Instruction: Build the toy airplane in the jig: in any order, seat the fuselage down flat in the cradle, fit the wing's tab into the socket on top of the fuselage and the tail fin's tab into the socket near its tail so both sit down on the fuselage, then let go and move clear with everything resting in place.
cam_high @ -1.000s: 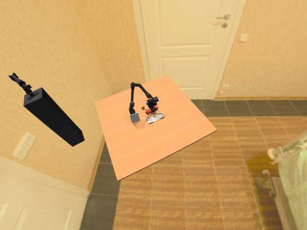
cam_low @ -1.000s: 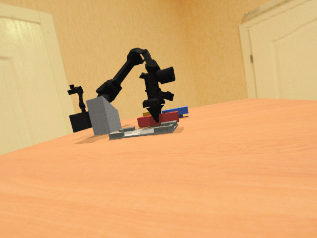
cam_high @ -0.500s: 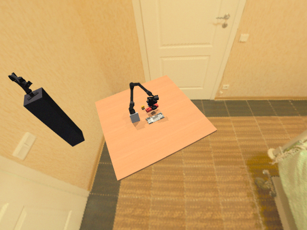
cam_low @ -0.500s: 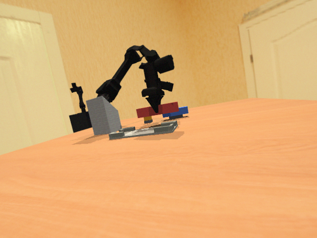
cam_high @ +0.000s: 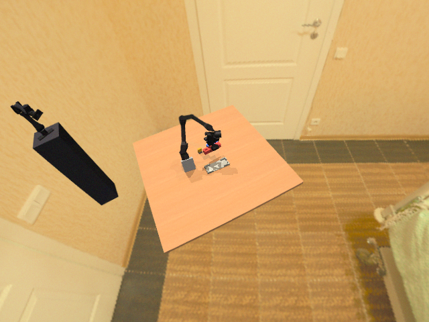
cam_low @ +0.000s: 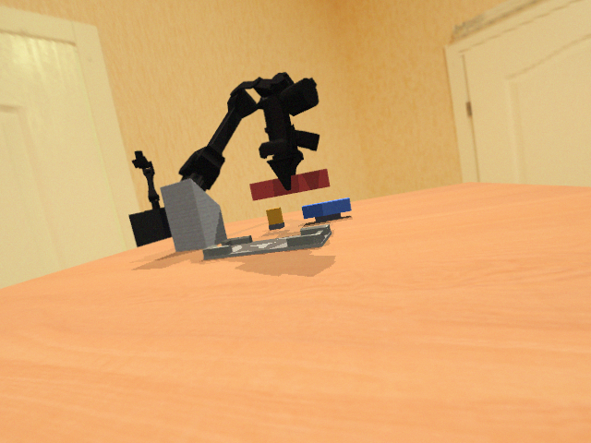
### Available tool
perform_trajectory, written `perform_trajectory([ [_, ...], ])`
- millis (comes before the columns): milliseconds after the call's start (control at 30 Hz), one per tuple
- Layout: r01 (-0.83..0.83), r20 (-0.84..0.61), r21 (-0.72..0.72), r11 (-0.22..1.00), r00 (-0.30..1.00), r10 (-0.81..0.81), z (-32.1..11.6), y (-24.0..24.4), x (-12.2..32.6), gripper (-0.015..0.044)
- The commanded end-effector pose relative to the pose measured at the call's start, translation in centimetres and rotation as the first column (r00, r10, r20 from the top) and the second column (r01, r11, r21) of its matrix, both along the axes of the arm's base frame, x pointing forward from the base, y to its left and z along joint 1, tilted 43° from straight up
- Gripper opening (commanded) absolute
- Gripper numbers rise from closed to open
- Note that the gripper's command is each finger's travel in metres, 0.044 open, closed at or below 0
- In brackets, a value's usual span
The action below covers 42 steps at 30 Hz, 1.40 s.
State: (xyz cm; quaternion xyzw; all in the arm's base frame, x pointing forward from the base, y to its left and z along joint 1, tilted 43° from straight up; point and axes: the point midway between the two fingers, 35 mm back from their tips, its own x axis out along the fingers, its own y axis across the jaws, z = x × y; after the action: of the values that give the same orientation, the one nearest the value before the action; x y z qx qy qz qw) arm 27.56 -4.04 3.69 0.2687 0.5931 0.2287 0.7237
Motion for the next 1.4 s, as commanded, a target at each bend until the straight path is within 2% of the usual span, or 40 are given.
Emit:
perform_trajectory([
  [0,-0.003,0.009,-0.008,1.0,1.0,0.003,1.1,-0.9,-0.3,0.0],
  [367,-0.003,0.01,-0.003,1.0,1.0,0.003,2.9,-2.3,-1.1,0.0],
  [1367,0.021,-0.011,-0.003,1.0,1.0,-0.021,-5.9,-6.4,-1.2,0.0],
])
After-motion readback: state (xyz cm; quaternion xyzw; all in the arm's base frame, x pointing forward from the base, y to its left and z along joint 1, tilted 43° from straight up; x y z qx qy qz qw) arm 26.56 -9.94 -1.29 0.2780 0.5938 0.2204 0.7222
